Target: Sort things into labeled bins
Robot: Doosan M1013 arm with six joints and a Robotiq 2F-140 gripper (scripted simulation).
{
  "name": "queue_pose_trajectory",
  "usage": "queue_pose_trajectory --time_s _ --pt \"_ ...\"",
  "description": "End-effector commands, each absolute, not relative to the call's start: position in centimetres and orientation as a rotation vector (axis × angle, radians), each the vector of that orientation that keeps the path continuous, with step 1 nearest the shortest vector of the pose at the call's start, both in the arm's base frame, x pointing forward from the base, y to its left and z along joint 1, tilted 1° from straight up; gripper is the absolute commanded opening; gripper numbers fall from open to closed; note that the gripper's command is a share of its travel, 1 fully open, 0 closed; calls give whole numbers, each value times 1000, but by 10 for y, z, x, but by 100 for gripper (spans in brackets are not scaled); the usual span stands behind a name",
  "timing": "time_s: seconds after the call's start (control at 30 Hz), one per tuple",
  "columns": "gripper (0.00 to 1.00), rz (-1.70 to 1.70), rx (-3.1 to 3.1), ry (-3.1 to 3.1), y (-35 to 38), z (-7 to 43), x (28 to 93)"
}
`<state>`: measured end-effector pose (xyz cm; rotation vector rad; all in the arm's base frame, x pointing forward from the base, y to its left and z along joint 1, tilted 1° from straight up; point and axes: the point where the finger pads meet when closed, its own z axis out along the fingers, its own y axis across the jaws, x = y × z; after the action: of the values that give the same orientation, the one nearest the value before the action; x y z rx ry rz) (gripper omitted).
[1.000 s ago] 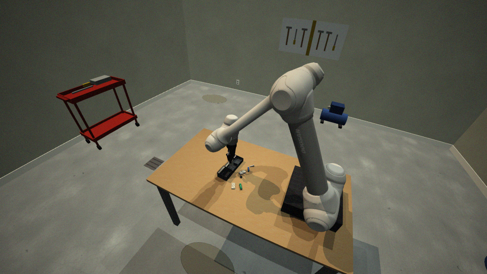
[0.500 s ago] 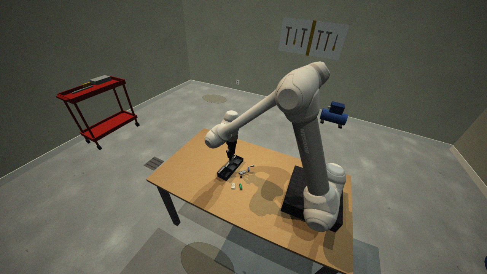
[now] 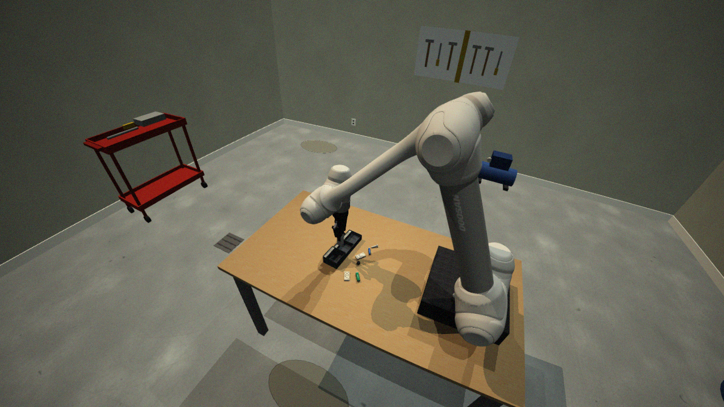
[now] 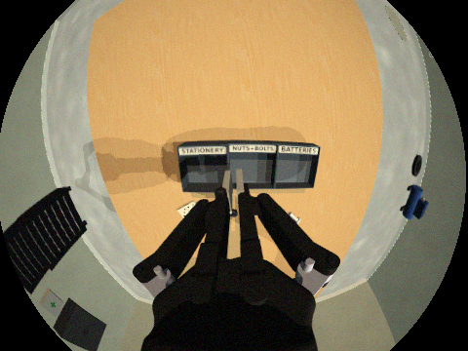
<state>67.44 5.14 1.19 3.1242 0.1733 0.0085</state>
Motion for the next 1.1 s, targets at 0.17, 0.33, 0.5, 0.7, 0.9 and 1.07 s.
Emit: queue_pose_trajectory --time_s 0.17,0.33,0.5,0.7,0.9,1.07 --pt "5 9 3124 173 86 12 673" --pt "5 9 3124 173 100 11 672" --pt "5 9 3124 173 100 3 672" --pt "5 9 3124 173 100 -7 672" --pt "5 9 3124 173 100 -23 673" --pt "5 9 3124 173 100 -37 673"
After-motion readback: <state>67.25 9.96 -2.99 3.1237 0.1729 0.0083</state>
